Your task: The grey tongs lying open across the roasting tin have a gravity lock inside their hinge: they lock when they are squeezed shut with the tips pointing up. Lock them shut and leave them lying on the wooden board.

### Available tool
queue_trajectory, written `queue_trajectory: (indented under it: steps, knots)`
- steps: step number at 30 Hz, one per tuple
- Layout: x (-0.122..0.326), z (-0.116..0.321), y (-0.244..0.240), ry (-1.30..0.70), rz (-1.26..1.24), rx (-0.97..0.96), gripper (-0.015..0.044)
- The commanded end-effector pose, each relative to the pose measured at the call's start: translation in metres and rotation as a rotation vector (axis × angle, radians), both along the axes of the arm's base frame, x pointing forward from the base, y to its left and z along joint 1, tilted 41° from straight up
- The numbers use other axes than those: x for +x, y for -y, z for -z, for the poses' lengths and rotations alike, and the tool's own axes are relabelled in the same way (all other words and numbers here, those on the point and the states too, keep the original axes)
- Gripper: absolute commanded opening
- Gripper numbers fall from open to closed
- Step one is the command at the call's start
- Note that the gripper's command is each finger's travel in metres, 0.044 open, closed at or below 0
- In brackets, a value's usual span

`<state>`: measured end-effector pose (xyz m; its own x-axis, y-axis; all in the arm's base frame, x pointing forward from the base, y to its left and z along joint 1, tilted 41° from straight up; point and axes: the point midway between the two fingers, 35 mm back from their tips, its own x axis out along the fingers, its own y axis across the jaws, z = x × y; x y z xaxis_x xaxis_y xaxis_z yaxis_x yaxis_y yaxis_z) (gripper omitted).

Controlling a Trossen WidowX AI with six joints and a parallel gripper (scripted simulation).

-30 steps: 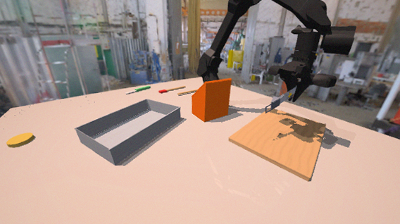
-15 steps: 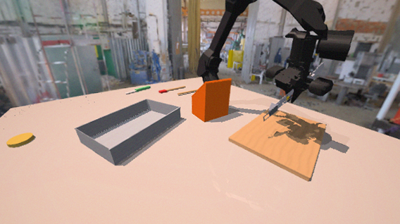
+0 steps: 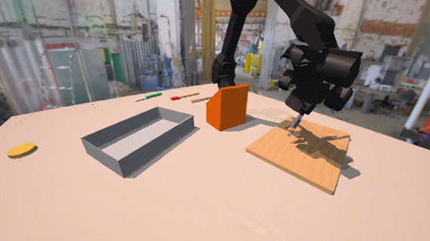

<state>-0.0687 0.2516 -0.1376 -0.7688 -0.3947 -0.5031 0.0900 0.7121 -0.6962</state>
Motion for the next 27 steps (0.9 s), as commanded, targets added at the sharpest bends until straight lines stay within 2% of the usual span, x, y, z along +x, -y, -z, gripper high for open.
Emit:
queue_trajectory:
  steps: [1, 8, 27]
  knots:
    - [0.006, -0.006, -0.006, -0.102, 0.115, 0.048, -0.0150]
    - [0.020, -0.014, -0.016, -0.245, 0.311, 0.135, -0.0150]
    - [0.020, -0.015, -0.016, -0.249, 0.316, 0.138, -0.0150]
